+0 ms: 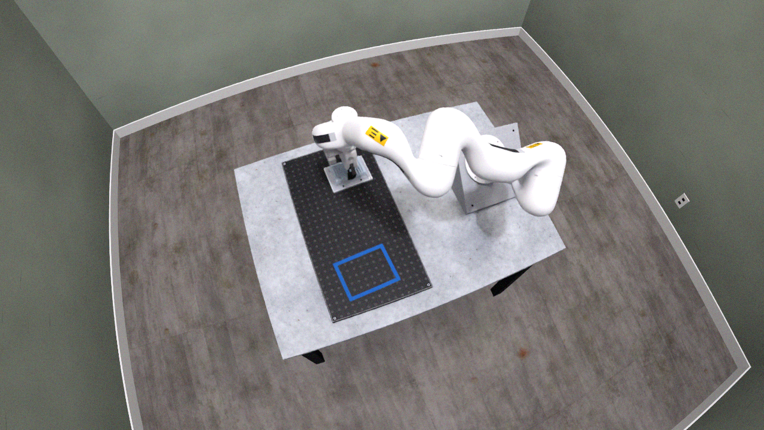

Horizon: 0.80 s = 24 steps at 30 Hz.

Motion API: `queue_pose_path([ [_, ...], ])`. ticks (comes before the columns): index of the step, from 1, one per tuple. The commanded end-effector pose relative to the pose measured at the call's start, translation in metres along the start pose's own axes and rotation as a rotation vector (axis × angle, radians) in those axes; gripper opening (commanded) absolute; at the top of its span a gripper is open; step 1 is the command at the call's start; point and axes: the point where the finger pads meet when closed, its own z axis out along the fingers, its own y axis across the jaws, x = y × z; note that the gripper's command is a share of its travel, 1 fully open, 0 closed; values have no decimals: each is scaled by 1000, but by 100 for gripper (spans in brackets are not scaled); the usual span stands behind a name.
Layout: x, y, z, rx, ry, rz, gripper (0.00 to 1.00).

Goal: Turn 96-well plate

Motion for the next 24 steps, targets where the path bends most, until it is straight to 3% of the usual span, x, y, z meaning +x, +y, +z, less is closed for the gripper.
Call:
queue_pose_path([
  [1,1,0,-3,-1,2,-1,0],
  [24,1,0,-38,-1,2,-1,0],
])
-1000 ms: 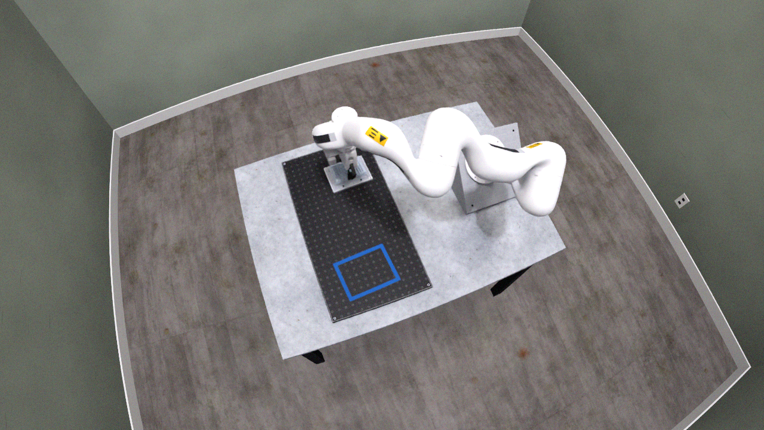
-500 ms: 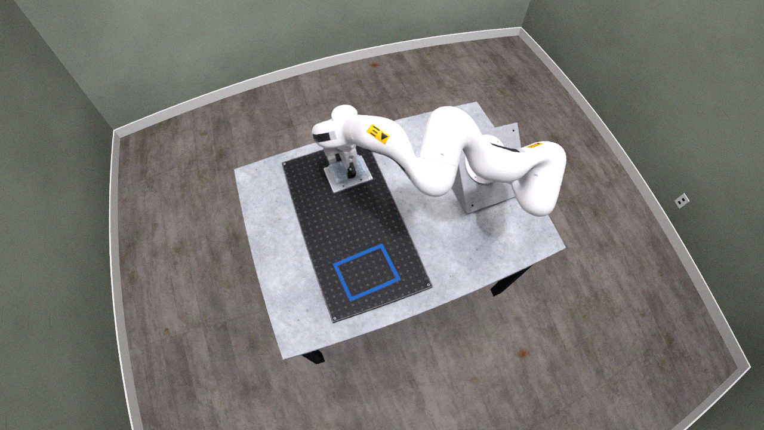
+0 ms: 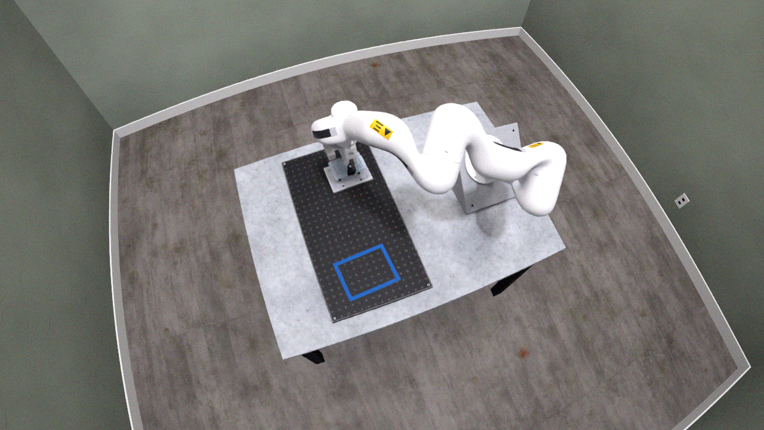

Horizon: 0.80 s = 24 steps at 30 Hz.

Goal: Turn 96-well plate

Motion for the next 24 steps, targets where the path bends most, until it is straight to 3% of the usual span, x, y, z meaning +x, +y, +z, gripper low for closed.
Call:
queue_pose_path([
  [1,1,0,-11,-1,2,-1,0],
  [16,1,0,-32,-1,2,-1,0],
  [24,1,0,-32,-1,2,-1,0],
])
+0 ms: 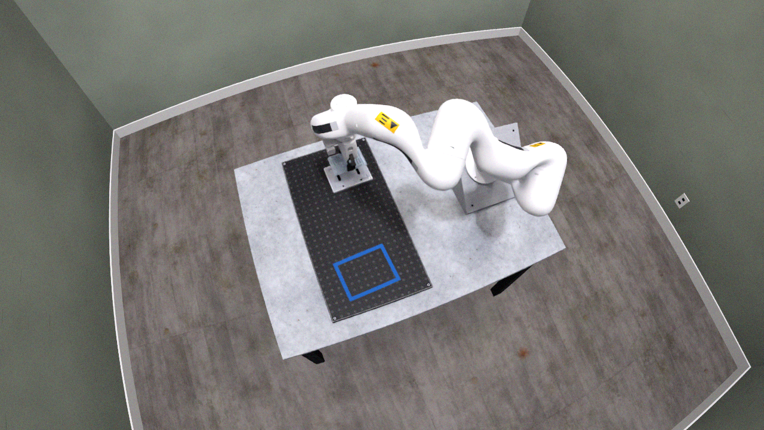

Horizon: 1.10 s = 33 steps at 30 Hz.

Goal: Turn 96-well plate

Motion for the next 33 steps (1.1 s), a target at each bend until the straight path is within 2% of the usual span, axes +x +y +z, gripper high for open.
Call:
queue_pose_path([
  [1,1,0,-2,-1,2,-1,0],
  [7,1,0,-2,-1,2,-1,0],
  [33,16,-71,0,-1,2,-30,0],
])
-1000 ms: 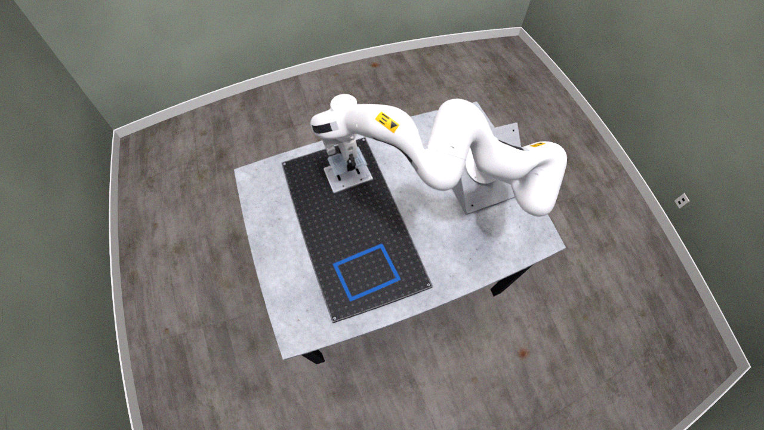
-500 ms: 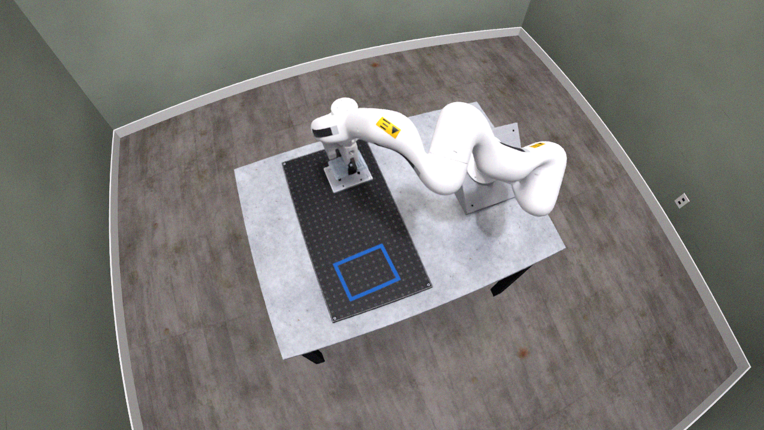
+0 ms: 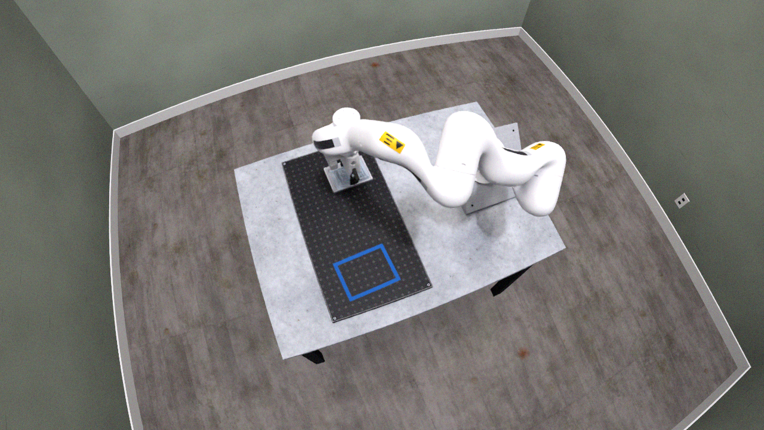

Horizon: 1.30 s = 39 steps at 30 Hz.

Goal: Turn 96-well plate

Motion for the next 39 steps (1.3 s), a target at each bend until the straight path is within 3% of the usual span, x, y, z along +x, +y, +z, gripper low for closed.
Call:
queue_pose_path([
  [1,4,-14,-1,-2,3,0,0],
  [39,31,-124,3,-2,3,0,0],
])
